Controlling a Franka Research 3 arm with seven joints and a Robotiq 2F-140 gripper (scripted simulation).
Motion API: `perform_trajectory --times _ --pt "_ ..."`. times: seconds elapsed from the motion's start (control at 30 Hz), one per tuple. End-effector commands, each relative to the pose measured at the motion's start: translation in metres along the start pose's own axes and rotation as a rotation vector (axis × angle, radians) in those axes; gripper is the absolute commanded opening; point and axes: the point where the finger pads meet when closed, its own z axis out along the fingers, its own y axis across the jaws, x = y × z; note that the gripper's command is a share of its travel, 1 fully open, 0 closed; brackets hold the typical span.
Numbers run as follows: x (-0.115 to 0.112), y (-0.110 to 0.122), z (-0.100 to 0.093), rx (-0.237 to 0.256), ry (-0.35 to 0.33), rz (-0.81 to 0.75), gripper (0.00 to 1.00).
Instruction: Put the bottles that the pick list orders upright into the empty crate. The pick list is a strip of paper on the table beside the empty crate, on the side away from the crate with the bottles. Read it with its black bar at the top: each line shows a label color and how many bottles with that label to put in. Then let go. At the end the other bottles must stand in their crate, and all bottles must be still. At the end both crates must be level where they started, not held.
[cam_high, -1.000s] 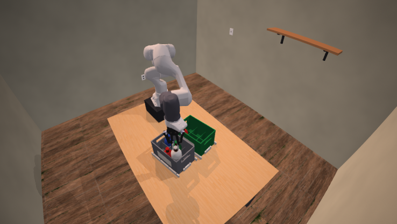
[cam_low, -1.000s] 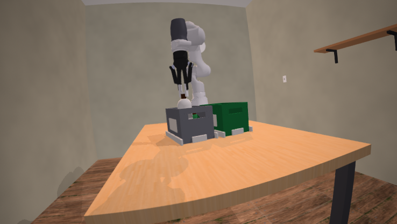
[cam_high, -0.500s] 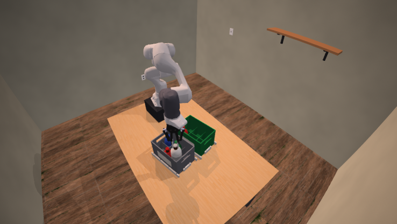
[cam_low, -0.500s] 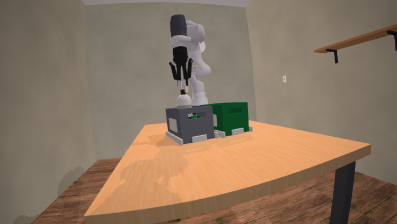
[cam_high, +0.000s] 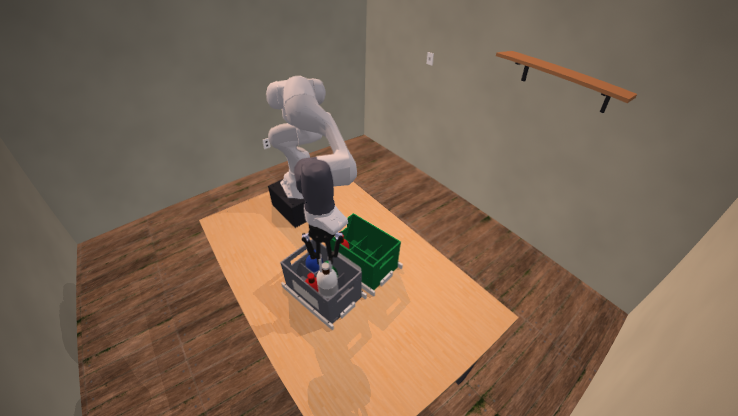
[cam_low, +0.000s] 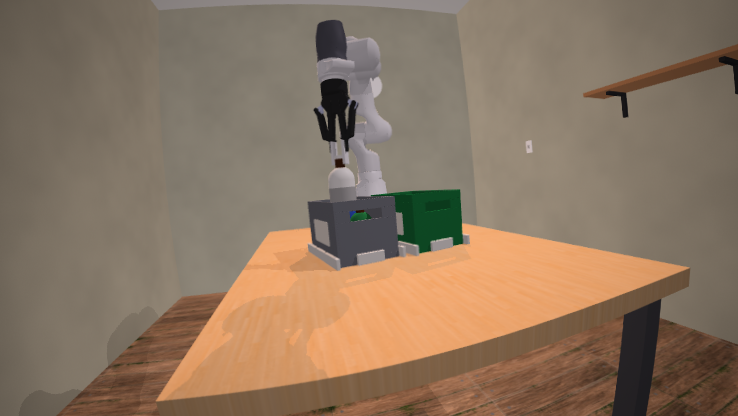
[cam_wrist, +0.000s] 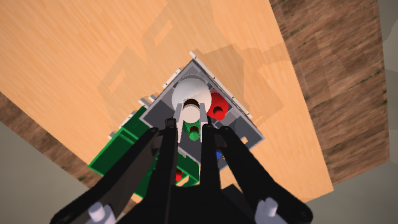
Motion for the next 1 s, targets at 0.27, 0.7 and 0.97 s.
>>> perform_trajectory --times 0.27,0.7,0.97 --pt "0.001 0.0 -0.023 -0.001 0.007 0.005 0.0" --pt "0.001 0.0 -0.042 -0.001 0.007 0.005 0.0" --pt "0.001 0.0 -0.042 -0.001 0.007 0.005 0.0"
